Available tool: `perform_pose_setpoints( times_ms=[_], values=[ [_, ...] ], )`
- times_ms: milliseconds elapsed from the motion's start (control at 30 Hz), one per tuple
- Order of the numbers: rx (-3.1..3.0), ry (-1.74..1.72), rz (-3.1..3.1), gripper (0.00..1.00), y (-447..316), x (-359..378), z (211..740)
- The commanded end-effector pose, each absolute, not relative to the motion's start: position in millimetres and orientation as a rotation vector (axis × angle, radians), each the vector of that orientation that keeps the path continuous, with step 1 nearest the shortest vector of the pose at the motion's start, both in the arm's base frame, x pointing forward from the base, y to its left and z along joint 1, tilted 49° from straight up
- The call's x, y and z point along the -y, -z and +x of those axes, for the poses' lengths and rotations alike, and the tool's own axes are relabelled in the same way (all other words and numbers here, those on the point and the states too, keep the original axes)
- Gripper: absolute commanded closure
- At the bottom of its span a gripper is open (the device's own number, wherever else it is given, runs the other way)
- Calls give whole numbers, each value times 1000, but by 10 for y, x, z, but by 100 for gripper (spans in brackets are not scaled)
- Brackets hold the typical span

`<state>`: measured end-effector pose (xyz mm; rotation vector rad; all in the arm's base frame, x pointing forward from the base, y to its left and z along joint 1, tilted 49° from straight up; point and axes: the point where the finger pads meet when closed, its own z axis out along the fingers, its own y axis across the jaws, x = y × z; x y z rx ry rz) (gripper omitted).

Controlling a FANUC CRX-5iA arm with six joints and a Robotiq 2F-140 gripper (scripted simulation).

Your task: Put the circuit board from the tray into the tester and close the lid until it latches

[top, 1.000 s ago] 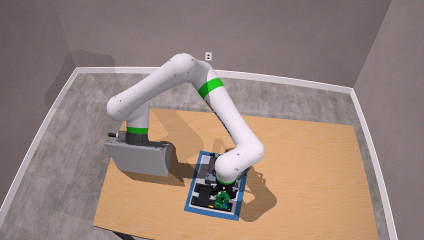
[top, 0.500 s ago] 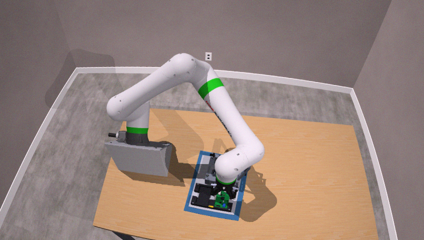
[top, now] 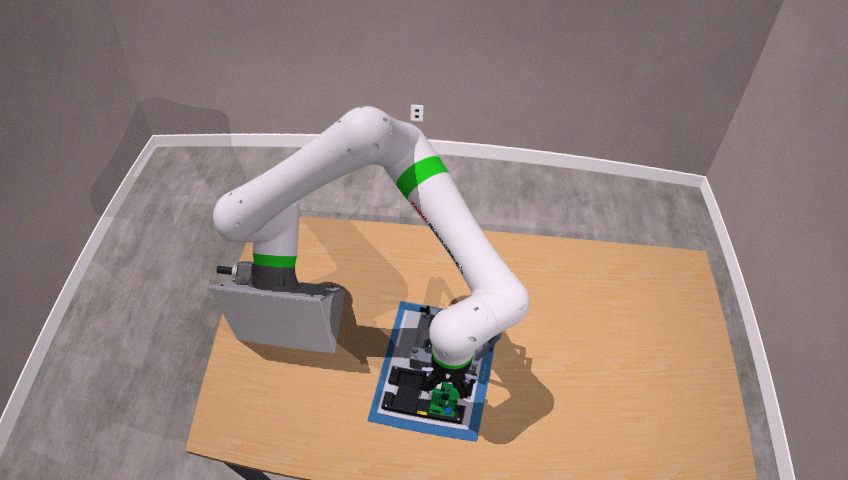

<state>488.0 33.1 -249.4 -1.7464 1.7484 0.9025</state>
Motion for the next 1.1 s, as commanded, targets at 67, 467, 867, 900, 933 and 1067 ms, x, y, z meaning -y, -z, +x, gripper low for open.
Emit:
perform_pose_setpoints(
  times_ms=[67, 467, 867, 900, 933, 1067],
  values=[
    [-1749, -902, -1746, 54, 2495, -330, 4880],
    [-1749, -902, -1746, 54, 2494, -328, 4881],
    [-1749, -902, -1746, 54, 2472, -303, 4884],
    [-1749, -902, -1746, 54, 2468, -299, 4885],
    [-1749, -902, -1746, 54, 2464, -294, 4885],
    [-1749, -902, -1746, 54, 2444, -272, 4888]
  ],
)
